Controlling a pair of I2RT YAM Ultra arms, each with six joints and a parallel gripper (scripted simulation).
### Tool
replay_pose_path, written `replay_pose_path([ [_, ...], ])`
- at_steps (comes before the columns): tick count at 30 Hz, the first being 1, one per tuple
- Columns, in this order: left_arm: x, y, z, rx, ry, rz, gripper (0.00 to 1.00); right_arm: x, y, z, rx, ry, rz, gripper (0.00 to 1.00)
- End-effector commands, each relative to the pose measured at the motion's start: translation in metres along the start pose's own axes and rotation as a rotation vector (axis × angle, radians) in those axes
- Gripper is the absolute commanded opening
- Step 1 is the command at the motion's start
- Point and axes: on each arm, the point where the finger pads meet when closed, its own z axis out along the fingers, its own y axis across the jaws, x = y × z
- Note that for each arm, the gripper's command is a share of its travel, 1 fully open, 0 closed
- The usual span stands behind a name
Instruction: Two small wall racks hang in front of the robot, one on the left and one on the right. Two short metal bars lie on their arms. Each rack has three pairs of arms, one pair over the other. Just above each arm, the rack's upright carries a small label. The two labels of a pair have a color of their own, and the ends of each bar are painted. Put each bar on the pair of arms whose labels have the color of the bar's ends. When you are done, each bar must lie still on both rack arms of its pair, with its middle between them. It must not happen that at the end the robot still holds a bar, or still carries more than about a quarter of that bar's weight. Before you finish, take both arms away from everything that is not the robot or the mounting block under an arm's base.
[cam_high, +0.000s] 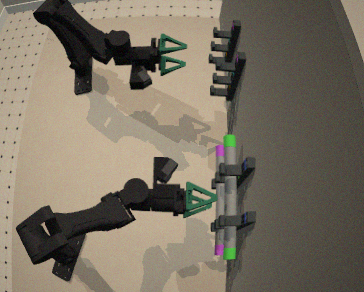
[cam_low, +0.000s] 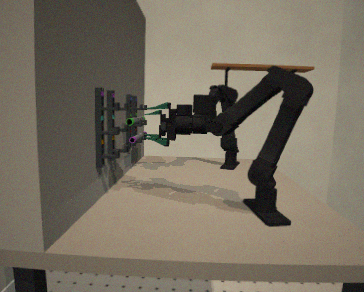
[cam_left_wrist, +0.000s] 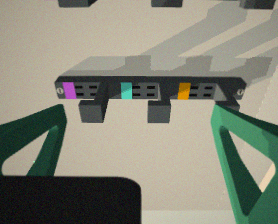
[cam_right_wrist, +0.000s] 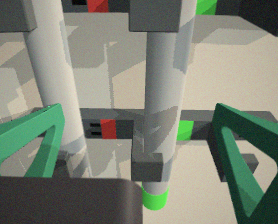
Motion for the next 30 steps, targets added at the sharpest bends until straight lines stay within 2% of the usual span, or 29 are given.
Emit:
replay_pose_path([
  [1,-0.002,-0.004,-0.001,0.005,-0.003,0.002,1.0,0.0,-0.011,-0.009,0.014,0.002,0.013,1.0],
  [30,-0.002,-0.004,-0.001,0.005,-0.003,0.002,1.0,0.0,-0.022,-0.038,0.014,0.002,0.013,1.0],
])
